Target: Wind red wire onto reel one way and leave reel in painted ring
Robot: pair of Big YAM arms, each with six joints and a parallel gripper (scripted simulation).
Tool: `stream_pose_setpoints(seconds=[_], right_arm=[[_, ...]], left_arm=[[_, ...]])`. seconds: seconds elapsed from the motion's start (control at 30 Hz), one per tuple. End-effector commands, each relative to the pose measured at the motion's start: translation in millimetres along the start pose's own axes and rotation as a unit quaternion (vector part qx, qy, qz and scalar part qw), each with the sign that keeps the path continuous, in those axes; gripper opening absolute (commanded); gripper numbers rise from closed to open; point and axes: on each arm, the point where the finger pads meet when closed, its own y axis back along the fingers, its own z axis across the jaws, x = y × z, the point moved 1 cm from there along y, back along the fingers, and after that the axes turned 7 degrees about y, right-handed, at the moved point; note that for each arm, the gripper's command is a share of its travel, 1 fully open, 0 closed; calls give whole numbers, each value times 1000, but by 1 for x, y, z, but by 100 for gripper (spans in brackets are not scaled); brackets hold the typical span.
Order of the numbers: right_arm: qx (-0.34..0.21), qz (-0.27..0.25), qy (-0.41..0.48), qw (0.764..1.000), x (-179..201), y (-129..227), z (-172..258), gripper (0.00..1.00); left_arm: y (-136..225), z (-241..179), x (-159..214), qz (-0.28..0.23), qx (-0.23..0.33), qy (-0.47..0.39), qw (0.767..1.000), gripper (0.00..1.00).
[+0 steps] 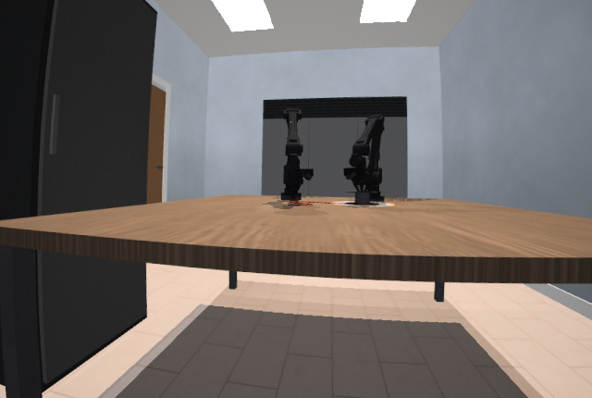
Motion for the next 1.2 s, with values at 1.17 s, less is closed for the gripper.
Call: stream_pose_setpoints(seconds=[1.17], right_arm=[[20, 22, 14, 999, 12, 20, -26, 0]], left_arm=[[0, -8, 18, -22, 14, -143, 989, 52]])
